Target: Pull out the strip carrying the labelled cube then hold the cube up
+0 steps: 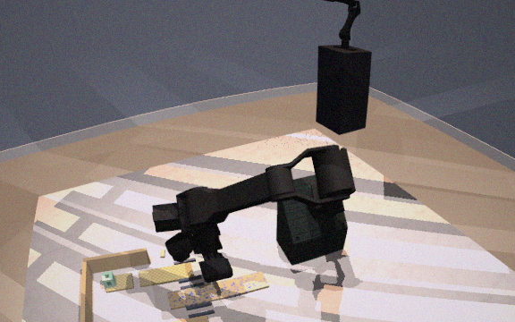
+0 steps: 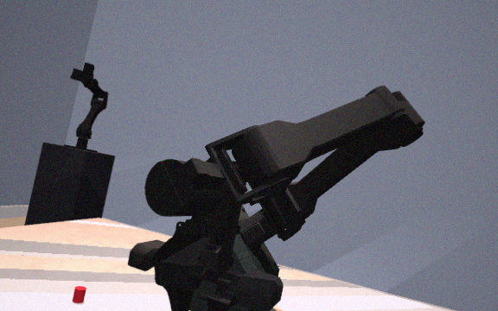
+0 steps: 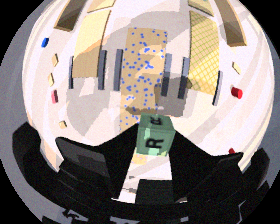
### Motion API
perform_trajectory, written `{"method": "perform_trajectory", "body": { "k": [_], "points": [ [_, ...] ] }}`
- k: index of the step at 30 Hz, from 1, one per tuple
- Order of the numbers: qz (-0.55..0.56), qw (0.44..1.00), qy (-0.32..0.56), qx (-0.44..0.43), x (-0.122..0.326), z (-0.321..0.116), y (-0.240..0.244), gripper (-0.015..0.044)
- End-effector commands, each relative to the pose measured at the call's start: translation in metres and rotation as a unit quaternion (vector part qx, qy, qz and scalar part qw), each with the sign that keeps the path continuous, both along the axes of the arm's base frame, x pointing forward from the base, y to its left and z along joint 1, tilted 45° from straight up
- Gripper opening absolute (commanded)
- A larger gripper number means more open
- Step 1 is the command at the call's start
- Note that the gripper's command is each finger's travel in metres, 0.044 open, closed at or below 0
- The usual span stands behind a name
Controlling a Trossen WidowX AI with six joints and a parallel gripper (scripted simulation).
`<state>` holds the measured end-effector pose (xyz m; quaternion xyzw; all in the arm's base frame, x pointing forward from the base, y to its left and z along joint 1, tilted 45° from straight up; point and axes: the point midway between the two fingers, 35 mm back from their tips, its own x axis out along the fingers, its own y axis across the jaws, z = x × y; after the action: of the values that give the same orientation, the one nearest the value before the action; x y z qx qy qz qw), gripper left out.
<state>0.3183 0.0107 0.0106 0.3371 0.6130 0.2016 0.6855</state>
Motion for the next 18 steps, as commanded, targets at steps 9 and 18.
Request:
{"method": "perform_trajectory", "body": {
  "k": [9,18],
  "points": [
    [0.001,1.000,-0.006,-0.001,-0.016,0.023,-0.021,0.0000],
    [0.001,1.000,-0.006,-0.001,-0.017,0.025,-0.024,0.0000]
  ]
}}
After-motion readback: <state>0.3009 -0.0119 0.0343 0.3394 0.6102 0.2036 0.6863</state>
